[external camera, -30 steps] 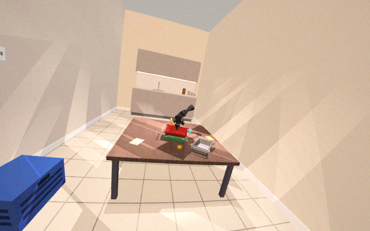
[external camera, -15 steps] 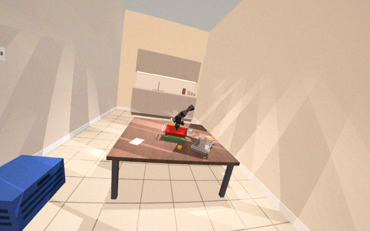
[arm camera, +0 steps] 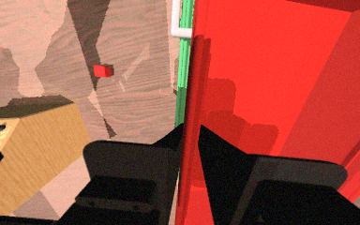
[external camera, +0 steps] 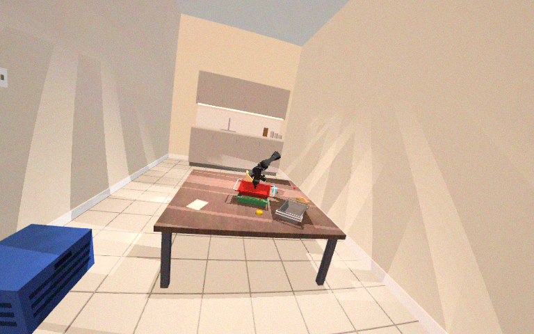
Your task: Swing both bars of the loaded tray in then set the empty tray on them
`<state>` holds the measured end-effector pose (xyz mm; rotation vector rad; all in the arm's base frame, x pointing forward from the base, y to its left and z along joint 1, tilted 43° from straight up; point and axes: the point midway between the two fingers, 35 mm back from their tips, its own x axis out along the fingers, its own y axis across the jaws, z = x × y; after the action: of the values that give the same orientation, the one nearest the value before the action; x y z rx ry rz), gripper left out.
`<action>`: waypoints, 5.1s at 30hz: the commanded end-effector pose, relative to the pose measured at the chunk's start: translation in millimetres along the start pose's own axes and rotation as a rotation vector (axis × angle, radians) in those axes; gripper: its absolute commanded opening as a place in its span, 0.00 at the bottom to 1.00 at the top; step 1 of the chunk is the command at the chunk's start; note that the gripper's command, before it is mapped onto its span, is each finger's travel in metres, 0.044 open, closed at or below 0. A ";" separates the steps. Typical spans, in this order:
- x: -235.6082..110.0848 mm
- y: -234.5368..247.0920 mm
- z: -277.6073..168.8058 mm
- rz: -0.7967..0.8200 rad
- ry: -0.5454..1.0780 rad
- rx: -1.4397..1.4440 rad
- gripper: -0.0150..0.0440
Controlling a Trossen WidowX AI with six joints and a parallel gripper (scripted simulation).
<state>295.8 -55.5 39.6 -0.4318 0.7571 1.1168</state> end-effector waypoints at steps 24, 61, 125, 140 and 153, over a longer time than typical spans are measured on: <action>4.3 4.0 1.6 0.019 0.000 0.003 0.25; 12.9 6.7 1.5 0.019 0.000 0.003 0.25; 21.8 8.9 1.4 0.019 0.000 0.003 0.25; 21.8 8.9 1.4 0.019 0.000 0.003 0.25; 21.8 8.9 1.4 0.019 0.000 0.003 0.25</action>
<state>297.4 -44.7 27.8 -0.4386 0.7530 1.1088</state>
